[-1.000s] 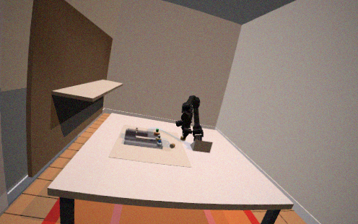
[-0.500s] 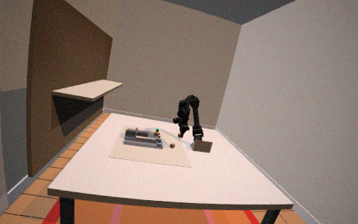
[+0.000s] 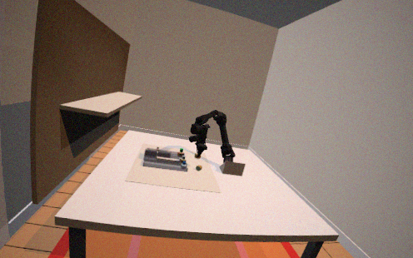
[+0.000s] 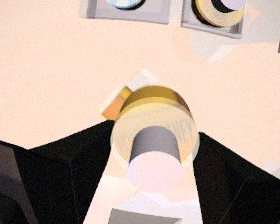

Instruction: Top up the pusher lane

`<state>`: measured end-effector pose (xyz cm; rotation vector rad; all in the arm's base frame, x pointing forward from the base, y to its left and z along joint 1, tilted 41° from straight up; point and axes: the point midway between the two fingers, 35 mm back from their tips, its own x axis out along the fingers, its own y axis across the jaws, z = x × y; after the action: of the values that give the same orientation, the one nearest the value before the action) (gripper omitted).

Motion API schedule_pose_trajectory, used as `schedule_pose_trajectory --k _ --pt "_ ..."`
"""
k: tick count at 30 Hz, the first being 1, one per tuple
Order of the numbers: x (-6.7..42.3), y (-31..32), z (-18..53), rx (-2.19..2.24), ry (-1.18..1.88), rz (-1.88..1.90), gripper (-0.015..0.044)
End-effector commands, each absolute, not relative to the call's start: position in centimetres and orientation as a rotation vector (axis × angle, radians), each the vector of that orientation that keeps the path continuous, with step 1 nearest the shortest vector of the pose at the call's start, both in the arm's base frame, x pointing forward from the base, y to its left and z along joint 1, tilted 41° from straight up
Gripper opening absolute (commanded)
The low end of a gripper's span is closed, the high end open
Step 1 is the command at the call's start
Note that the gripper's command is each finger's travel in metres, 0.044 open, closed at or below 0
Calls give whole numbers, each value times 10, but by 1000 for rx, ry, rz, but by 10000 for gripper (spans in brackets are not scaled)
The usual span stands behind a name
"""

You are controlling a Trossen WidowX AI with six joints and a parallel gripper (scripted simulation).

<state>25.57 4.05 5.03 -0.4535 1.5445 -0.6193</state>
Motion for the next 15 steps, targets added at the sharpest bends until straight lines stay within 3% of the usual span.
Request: schedule_pose_trajectory --k 1,15 --pt "272 21 53 -467 1542 -624 0" --pt "291 -15 54 -483 1543 -641 0"
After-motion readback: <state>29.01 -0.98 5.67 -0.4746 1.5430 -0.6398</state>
